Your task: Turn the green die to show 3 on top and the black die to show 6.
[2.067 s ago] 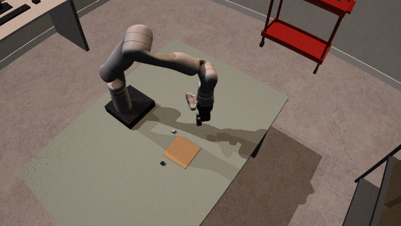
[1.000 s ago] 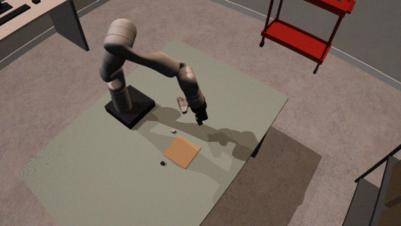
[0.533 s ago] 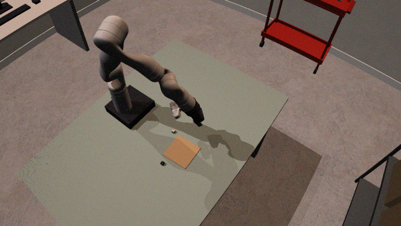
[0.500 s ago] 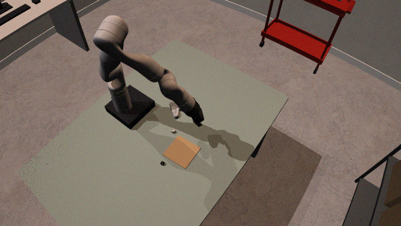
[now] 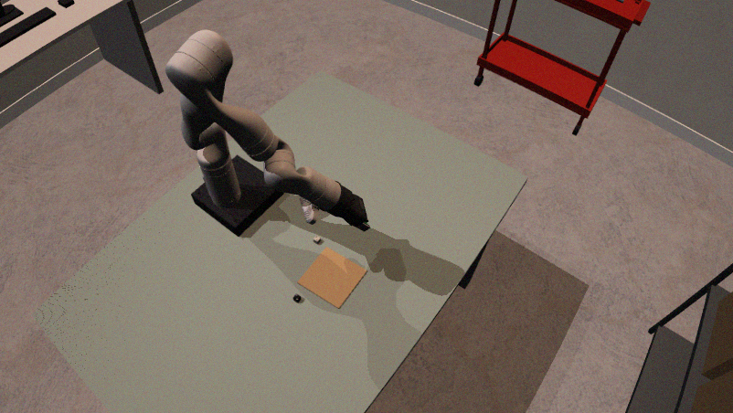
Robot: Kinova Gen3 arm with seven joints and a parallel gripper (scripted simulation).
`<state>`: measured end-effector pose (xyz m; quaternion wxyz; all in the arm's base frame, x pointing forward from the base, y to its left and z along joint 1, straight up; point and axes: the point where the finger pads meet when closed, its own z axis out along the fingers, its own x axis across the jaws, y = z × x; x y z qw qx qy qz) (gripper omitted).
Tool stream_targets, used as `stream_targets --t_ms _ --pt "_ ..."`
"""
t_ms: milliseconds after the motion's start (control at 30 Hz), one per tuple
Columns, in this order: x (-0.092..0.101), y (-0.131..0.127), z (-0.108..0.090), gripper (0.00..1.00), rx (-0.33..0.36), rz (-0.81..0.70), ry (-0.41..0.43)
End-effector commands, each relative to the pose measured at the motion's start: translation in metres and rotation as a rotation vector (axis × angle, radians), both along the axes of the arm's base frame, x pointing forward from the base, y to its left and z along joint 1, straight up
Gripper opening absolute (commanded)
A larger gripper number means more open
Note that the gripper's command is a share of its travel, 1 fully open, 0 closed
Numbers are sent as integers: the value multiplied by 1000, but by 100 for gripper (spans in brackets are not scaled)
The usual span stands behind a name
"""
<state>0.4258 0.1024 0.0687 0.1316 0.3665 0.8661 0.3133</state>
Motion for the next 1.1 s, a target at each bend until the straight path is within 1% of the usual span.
stream_targets --t_ms 0,500,567,833,1067 --pt "-6 0 -4 34 7 -1 1" --pt "-8 0 -5 34 162 -2 -160" --pt "-8 0 -5 34 162 -2 -160" --pt "-9 -1 -6 34 224 0 -224" --pt "-10 -2 -6 34 258 -2 -261"
